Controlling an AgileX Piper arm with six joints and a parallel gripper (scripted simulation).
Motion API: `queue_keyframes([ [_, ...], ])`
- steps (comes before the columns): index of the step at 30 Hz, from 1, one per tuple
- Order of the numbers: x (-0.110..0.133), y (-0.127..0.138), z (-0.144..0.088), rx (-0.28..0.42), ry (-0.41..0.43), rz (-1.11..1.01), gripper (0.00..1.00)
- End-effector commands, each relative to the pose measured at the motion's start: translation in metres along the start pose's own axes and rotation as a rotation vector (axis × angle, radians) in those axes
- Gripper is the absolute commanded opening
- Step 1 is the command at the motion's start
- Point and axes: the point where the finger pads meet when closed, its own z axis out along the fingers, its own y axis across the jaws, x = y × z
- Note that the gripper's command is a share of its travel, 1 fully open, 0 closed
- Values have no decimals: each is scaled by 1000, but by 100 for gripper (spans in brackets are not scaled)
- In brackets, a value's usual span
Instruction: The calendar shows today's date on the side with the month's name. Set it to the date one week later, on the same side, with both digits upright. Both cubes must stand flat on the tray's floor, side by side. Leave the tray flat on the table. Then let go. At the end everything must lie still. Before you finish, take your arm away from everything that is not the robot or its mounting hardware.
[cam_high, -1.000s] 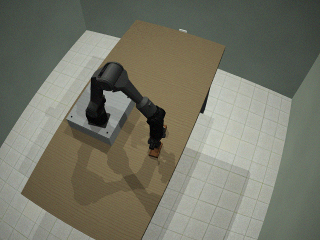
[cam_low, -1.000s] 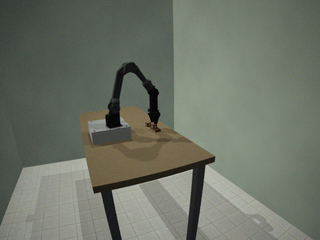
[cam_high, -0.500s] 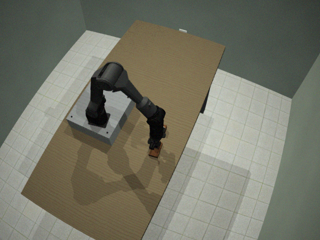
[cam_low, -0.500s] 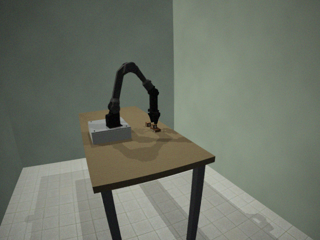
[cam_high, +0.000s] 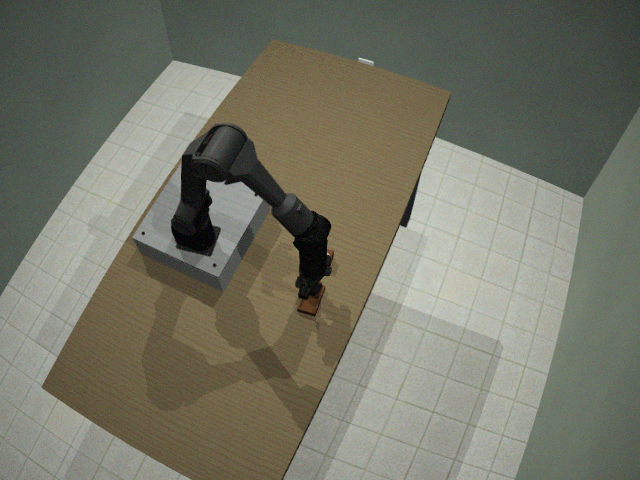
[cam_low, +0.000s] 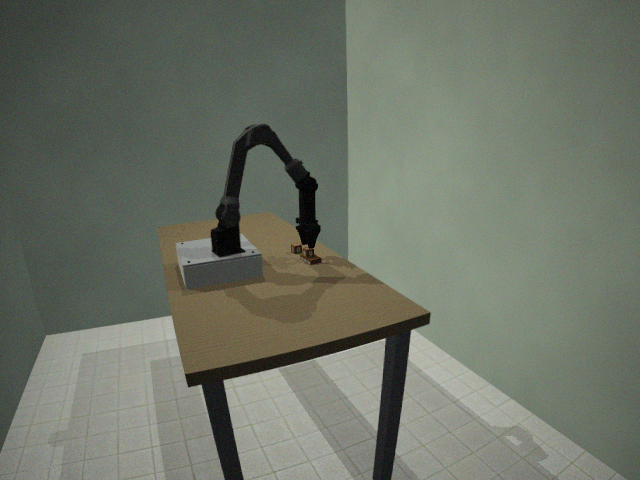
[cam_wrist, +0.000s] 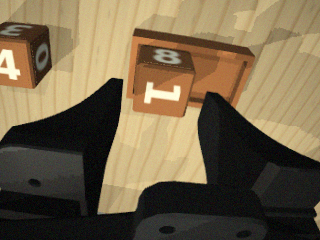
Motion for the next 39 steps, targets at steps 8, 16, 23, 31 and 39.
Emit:
queue_keyframes([
  [8,1,0,2,0,2,-1,62],
  [16,0,0,7,0,2,-1,62],
  [23,1,0,20,0,3,-1,62],
  [31,1,0,29,0,3,-1,62],
  [39,0,0,31,0,1,-1,62],
])
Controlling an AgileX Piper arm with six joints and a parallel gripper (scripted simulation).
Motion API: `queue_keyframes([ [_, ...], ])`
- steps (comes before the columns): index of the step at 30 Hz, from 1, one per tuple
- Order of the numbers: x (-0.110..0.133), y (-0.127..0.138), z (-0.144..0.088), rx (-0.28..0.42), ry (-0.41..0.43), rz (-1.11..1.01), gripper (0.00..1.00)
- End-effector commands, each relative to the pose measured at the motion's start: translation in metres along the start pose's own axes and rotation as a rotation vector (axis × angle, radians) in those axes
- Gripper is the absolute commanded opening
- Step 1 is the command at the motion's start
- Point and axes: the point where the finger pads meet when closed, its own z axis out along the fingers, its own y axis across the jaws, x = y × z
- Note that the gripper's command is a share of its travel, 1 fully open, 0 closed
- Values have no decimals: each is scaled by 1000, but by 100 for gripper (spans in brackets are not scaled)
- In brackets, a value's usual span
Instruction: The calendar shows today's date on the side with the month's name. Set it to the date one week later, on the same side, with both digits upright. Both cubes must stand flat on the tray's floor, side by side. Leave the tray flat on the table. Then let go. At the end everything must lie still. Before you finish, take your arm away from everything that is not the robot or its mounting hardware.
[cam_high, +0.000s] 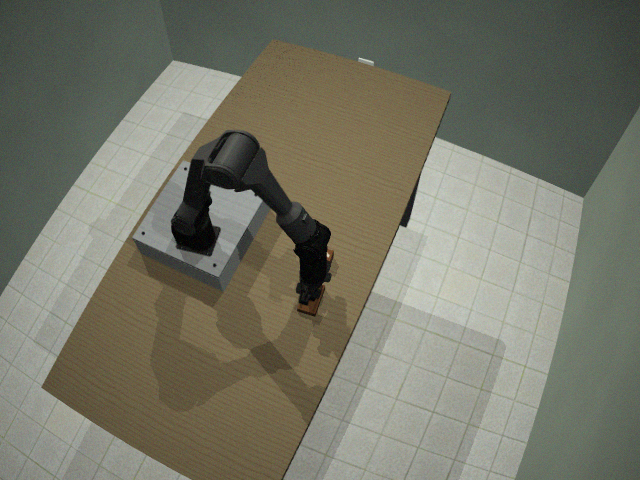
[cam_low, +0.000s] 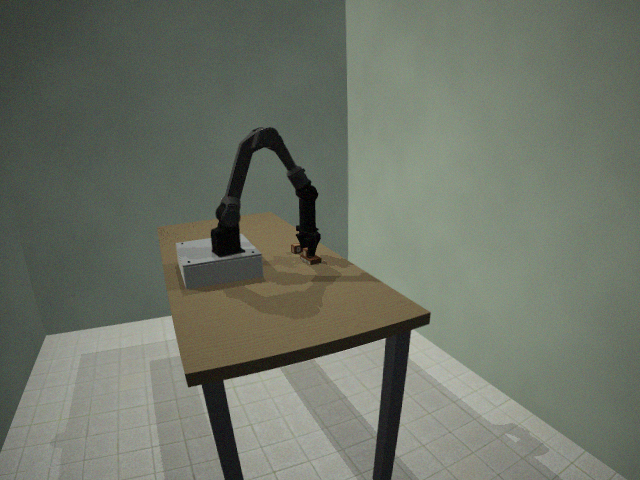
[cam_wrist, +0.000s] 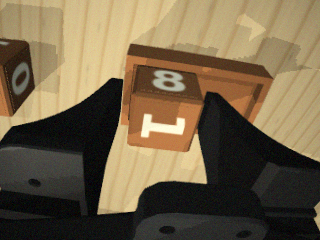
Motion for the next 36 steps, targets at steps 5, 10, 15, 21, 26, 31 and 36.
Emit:
queue_keyframes([
  [5,0,0,1,0,1,-1,62],
  [10,0,0,1,0,1,-1,62],
  [15,0,0,1,0,1,-1,62],
  [21,0,0,1,0,1,-1,62],
  [26,0,0,1,0,1,-1,62],
  [31,0,0,1,0,1,-1,62],
  [36,0,0,1,0,1,-1,36],
])
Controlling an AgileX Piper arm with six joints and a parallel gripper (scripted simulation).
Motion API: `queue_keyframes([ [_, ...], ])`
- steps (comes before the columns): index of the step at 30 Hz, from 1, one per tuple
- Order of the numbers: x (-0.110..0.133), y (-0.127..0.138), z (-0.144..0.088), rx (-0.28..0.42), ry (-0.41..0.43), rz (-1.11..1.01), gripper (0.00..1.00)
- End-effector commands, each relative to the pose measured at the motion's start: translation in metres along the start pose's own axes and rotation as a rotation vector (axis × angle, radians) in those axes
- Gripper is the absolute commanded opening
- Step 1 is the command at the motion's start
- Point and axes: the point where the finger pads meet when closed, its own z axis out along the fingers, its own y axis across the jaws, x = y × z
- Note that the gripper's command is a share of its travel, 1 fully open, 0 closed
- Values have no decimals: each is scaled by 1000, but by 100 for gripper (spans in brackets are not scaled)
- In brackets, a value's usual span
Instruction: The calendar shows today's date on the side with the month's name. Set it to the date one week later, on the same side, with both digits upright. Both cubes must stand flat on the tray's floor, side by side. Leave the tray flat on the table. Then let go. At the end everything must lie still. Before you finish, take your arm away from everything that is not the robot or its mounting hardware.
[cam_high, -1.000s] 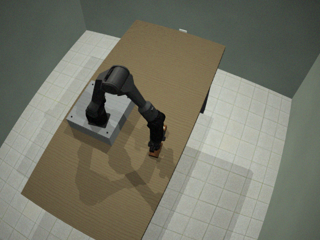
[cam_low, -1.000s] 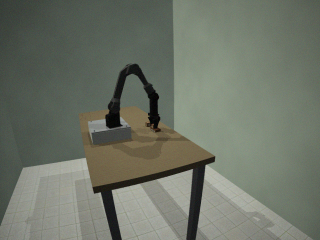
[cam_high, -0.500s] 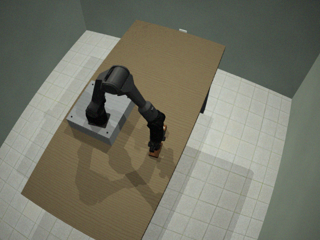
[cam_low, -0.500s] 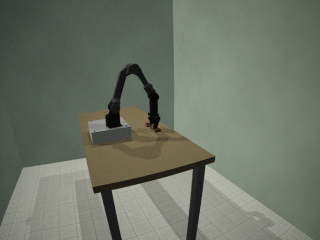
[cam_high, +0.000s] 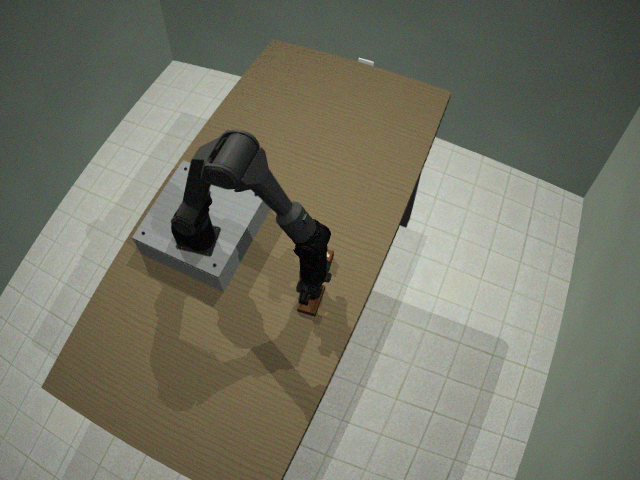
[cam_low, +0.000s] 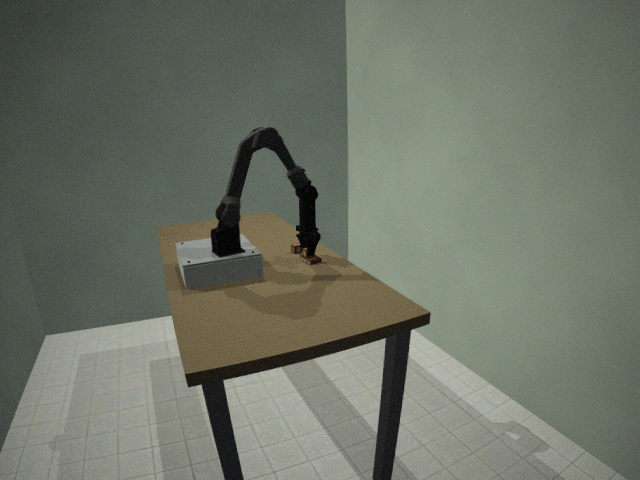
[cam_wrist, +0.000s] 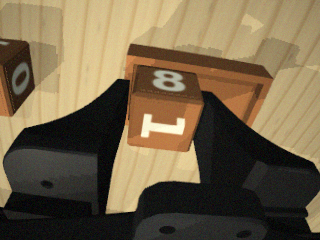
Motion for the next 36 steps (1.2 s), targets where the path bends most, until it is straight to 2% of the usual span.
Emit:
queue_keyframes([
  [1,0,0,1,0,1,-1,36],
  [32,0,0,0,0,1,-1,36],
  [36,-1,0,-8,1,-5,-1,36],
])
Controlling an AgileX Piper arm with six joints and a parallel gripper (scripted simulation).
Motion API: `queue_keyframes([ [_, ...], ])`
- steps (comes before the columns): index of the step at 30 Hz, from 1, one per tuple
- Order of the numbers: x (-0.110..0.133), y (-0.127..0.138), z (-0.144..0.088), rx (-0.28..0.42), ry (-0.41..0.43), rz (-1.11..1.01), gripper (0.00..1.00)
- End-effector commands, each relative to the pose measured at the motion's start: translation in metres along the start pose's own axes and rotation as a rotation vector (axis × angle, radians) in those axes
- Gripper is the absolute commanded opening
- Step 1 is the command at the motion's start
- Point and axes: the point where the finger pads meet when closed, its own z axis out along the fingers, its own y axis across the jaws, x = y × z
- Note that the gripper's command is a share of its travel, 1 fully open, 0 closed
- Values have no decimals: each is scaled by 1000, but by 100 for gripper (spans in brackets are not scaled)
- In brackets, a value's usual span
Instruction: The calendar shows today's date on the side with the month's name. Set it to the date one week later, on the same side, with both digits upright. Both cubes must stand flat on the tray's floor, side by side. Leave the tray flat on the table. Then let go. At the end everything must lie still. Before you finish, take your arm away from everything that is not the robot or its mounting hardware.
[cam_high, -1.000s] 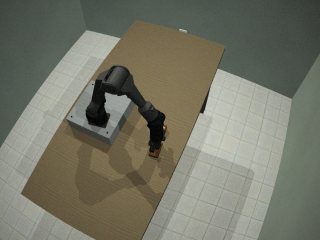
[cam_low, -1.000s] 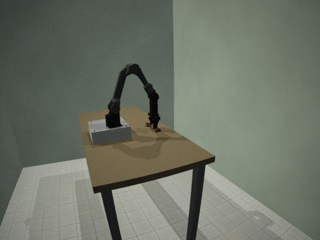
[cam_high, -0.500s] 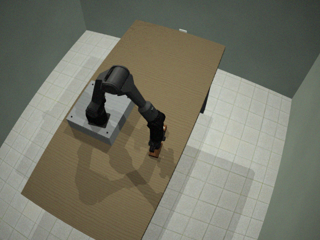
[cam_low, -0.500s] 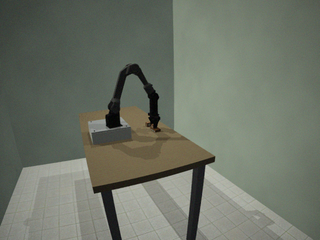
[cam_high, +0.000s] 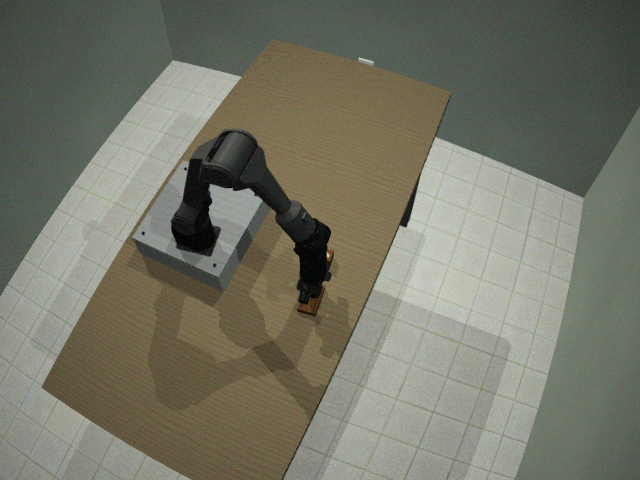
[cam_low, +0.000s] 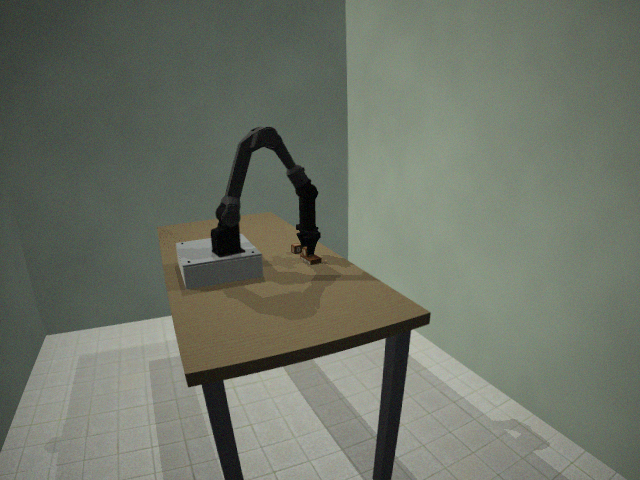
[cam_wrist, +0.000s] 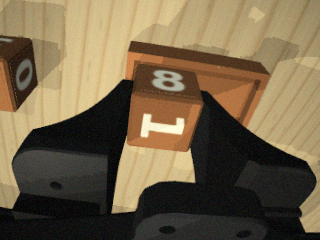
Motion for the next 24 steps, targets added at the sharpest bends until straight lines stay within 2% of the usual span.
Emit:
queue_keyframes([
  [1,-1,0,-7,1,-5,-1,36],
  [4,-1,0,-25,1,-5,-1,36],
  [6,-1,0,-25,1,-5,-1,36],
  [12,-1,0,-70,0,-5,-1,36],
  [16,-1,0,-91,0,-5,-1,36],
  [24,0,0,-95,0,0,-1,36],
])
